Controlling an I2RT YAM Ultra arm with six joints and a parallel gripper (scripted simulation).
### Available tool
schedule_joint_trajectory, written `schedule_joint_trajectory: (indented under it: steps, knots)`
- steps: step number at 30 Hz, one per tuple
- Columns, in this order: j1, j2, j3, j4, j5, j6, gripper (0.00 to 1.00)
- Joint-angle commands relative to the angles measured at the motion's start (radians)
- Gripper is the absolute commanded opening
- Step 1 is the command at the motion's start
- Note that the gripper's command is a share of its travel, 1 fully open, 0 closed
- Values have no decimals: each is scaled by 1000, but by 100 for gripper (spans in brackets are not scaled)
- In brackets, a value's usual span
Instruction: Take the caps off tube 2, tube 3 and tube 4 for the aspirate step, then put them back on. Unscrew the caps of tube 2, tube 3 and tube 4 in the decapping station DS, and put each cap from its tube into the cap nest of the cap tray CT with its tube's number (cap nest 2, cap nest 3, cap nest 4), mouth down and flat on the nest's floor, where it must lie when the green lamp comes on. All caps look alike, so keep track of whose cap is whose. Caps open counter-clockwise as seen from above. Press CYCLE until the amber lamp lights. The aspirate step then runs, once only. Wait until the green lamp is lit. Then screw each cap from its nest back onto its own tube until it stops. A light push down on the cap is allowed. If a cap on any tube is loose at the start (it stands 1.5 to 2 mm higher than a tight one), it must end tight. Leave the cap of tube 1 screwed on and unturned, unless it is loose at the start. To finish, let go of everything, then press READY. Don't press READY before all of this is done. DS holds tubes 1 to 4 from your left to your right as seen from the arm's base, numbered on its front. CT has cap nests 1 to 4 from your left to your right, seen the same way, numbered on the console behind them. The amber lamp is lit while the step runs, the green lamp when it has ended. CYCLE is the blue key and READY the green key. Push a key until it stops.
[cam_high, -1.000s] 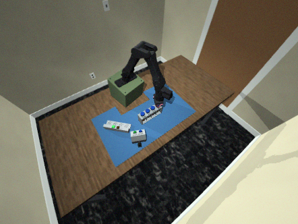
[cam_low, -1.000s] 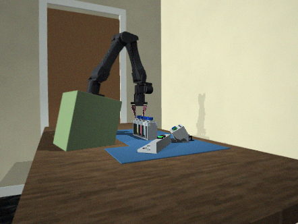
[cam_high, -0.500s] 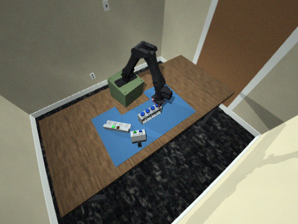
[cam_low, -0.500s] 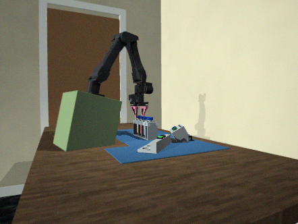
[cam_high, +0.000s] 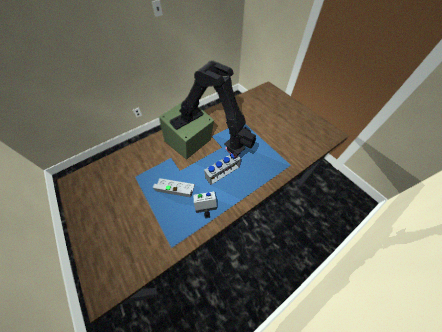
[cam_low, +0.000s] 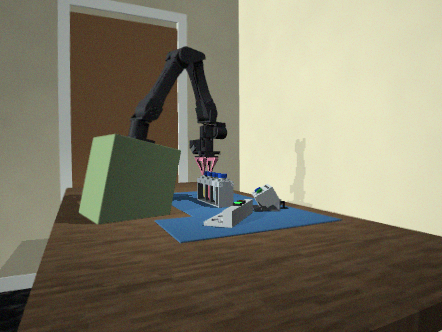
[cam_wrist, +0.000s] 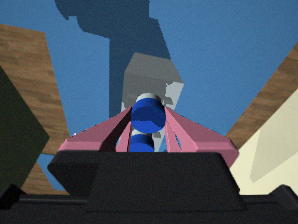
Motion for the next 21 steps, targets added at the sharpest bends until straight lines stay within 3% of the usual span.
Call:
schedule_joint_trajectory:
  steps: [1, 5, 21]
  knots:
    - [-1, -16, 5, 4, 0, -3, 0]
    - [-1, -16, 5, 4, -1, 47, 0]
    - [-1, -15, 5, 6, 0, 797, 0]
